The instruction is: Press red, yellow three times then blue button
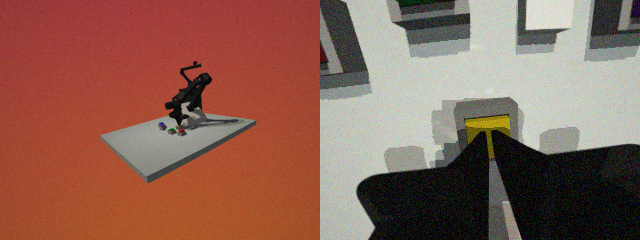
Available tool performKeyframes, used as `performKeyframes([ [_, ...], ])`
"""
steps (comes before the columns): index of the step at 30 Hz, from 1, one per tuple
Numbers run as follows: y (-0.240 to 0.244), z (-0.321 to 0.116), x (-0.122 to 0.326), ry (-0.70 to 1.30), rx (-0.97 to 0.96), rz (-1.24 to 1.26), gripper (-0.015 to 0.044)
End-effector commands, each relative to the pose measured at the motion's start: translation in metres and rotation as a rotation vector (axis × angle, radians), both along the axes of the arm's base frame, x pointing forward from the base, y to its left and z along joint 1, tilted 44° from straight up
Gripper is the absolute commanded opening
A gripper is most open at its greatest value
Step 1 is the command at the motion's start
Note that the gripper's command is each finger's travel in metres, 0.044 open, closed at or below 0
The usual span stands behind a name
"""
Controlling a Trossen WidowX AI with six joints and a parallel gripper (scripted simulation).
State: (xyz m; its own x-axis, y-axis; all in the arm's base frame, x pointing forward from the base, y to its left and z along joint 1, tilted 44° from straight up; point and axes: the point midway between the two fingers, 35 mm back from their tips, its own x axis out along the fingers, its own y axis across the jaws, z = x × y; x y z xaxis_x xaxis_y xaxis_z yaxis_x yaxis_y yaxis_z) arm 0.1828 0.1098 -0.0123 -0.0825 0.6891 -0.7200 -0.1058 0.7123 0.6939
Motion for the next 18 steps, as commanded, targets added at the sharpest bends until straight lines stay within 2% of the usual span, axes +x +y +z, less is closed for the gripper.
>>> performKeyframes([
  [1,0.002,-0.002,-0.003,0.017,0.004,-0.001,0.002],
  [15,0.002,-0.002,-0.003,0.017,0.004,-0.001,0.002],
  [18,-0.011,0.01,0.0,0.011,0.0,0.0,0.002],
])
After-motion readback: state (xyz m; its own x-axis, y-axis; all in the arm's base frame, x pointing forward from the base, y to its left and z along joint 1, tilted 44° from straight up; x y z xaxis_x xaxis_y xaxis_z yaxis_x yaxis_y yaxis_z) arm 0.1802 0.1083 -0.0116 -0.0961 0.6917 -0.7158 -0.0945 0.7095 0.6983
